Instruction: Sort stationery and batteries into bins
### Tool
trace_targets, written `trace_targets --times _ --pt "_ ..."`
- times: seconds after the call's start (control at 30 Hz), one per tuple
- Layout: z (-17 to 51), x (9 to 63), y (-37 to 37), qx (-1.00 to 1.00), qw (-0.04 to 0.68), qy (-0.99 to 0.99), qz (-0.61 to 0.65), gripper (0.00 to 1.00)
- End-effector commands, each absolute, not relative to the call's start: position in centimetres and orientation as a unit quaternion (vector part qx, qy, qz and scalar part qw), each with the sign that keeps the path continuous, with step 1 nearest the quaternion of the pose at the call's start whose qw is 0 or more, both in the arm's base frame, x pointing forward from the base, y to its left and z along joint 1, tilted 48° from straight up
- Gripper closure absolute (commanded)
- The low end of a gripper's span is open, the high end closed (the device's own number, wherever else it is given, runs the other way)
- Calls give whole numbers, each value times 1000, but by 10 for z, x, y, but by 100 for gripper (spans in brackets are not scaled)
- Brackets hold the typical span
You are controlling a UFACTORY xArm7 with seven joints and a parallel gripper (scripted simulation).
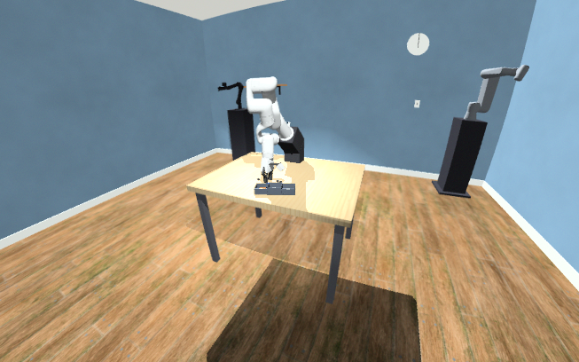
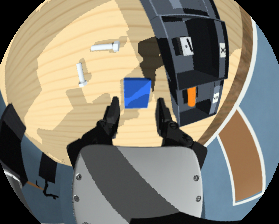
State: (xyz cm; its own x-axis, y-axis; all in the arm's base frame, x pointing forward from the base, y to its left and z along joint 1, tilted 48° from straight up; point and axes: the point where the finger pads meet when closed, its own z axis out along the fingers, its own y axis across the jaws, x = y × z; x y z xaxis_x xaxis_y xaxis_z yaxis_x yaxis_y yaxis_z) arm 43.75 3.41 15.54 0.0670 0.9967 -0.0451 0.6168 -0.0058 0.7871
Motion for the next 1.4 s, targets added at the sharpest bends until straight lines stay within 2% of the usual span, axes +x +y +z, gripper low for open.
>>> trace_targets --times 0.0,0.93,0.97,1.37 --pt "197 421 57 598 354 671 260 44" --pt "197 421 57 598 354 671 260 44" --pt "161 431 35 633 341 637 277 44" --pt "181 450 39 532 395 707 247 44"
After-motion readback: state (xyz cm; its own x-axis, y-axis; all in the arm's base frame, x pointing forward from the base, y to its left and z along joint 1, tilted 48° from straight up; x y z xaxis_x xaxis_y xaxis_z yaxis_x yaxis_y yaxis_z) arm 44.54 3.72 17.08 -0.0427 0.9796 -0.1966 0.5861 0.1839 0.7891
